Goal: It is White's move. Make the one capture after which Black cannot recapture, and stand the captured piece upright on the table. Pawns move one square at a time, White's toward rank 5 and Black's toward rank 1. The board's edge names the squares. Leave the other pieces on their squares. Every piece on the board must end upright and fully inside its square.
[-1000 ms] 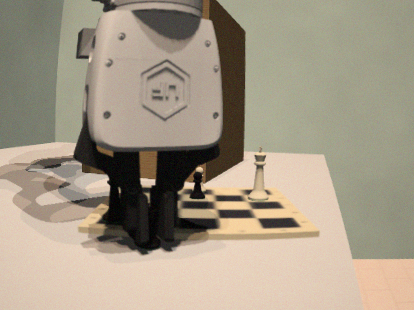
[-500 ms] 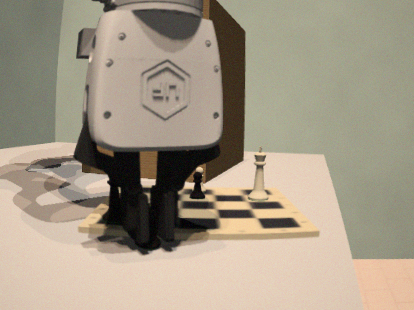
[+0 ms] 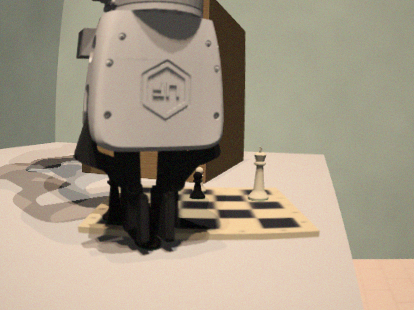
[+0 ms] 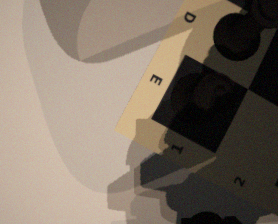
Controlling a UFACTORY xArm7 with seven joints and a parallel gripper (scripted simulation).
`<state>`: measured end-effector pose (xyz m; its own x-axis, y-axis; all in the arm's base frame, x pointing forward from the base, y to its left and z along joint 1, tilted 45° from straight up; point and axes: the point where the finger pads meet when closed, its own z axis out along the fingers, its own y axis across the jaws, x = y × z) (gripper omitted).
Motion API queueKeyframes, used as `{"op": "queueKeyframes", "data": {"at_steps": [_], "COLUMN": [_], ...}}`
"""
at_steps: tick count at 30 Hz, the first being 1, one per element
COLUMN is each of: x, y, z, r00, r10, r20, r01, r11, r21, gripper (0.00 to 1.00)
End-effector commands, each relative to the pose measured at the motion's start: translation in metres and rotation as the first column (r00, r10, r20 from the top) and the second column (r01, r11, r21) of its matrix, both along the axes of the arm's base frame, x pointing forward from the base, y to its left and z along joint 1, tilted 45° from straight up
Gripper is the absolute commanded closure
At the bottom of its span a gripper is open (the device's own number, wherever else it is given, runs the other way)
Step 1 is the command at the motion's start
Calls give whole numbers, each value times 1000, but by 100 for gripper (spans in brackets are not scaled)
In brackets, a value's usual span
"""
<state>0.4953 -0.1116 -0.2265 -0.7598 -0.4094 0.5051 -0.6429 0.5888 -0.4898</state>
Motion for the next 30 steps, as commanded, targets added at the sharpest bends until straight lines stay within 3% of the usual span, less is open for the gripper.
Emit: {"op": "queueKeyframes", "data": {"at_steps": [1, 30], "x": [2, 2], "y": [2, 0], "z": [1, -1], "r00": [1000, 1000], "r10": [2, 2], "r20": [3, 3], "r01": [-2, -2], "r11": [1000, 1000], "r21": [3, 3], "gripper": [100, 100]}}
